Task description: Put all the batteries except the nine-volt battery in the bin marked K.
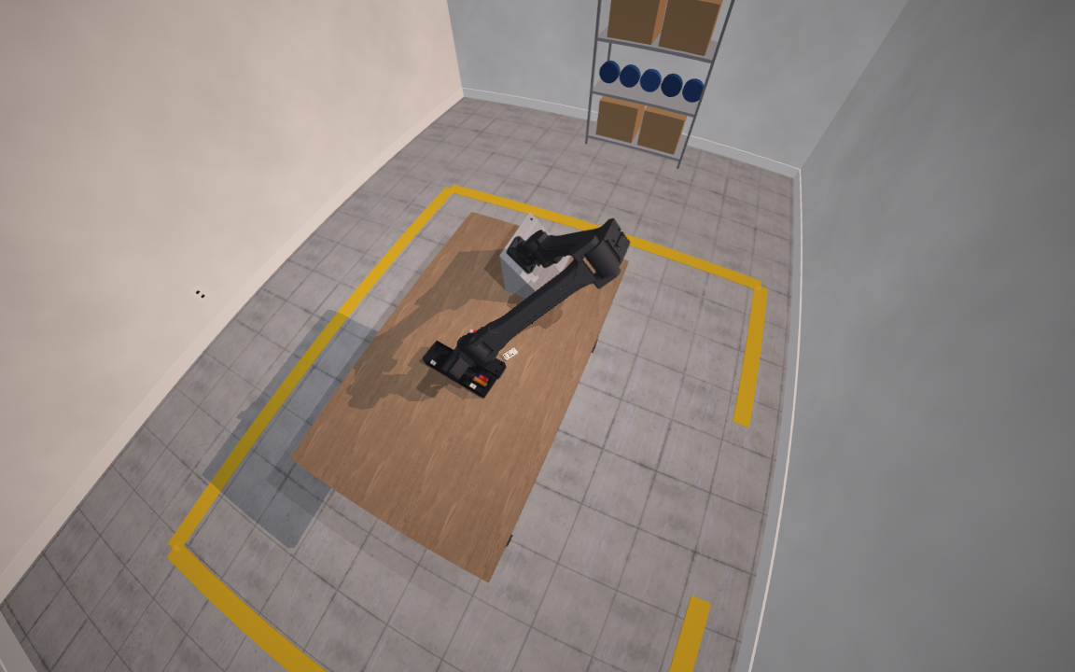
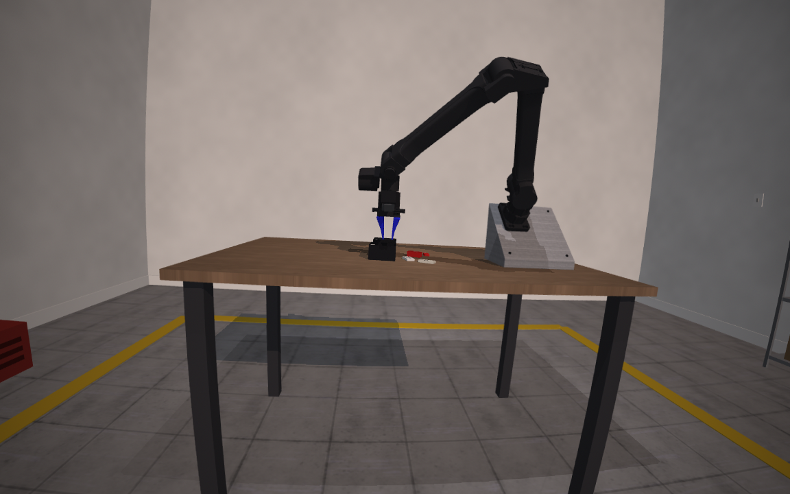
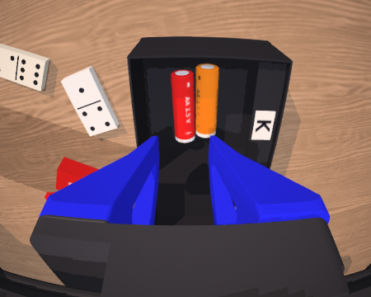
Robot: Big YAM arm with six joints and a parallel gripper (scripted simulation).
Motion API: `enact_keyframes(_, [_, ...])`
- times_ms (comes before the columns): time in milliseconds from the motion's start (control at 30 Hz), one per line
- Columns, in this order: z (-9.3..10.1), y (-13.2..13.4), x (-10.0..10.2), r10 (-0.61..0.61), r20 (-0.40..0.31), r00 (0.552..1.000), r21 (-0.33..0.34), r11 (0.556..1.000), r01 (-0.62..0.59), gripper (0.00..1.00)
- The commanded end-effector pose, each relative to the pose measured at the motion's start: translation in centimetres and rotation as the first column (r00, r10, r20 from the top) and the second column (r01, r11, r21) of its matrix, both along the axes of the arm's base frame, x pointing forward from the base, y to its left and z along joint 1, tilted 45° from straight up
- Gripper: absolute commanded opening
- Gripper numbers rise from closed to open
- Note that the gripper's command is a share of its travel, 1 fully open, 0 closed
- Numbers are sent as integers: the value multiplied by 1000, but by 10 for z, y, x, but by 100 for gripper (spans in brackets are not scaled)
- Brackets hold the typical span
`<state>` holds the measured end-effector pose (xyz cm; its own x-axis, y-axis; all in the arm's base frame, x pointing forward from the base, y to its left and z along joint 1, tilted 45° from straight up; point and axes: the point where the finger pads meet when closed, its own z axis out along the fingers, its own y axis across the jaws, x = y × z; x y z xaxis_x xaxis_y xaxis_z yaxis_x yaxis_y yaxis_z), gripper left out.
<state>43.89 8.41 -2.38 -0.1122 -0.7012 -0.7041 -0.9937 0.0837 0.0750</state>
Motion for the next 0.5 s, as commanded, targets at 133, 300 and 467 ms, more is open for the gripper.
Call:
enact_keyframes(133, [28,-22,28,-19,74,997,-7,1000,19,27])
enact_keyframes(300, [18,-22,25,-19,49,999,-4,1000,19,27])
enact_keyframes(467, [18,-19,27,-12,61,998,-5,1000,12,27])
